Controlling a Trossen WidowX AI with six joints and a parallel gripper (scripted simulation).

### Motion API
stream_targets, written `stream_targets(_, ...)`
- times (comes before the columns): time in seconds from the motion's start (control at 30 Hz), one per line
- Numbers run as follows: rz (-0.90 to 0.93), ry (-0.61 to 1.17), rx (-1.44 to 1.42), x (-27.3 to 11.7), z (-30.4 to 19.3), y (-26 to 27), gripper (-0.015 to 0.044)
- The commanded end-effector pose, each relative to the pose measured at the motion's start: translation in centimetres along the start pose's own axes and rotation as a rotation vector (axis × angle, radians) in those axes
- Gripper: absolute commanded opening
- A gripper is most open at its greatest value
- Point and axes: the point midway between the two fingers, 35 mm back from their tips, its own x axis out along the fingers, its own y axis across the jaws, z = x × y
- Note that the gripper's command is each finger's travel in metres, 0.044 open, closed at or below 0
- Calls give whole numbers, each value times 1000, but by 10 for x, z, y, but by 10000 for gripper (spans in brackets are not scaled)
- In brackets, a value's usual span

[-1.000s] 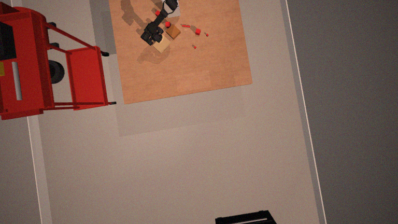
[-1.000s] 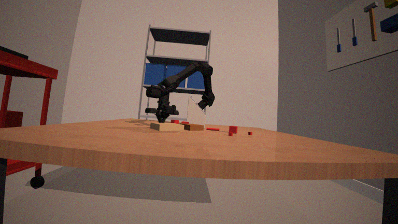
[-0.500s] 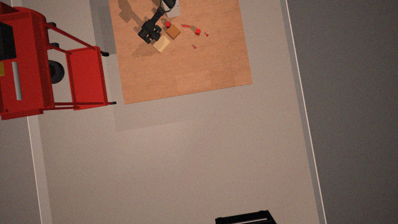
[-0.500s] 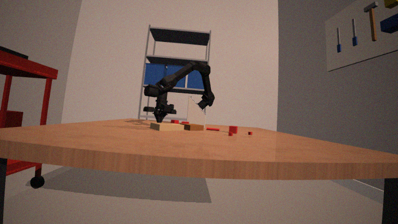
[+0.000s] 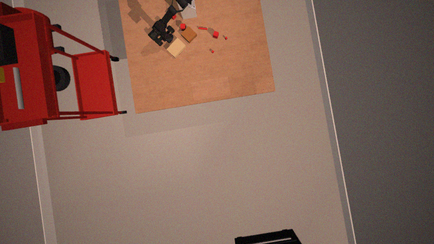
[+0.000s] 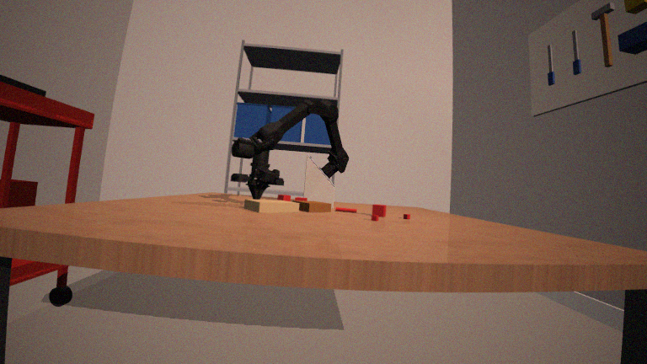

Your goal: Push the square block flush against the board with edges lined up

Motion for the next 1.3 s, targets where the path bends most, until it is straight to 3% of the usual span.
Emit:
stream_targets(0.0,12,4,1,5,-4,3,0)
stream_targets(0.07,12,4,1,5,-4,3,0)
stream_targets(0.27,10,6,2,-51,-1,-1,0)
stream_targets(0.47,10,8,24,-51,0,-3,0)
stream_targets(1.27,-44,52,815,-53,50,-61,0)
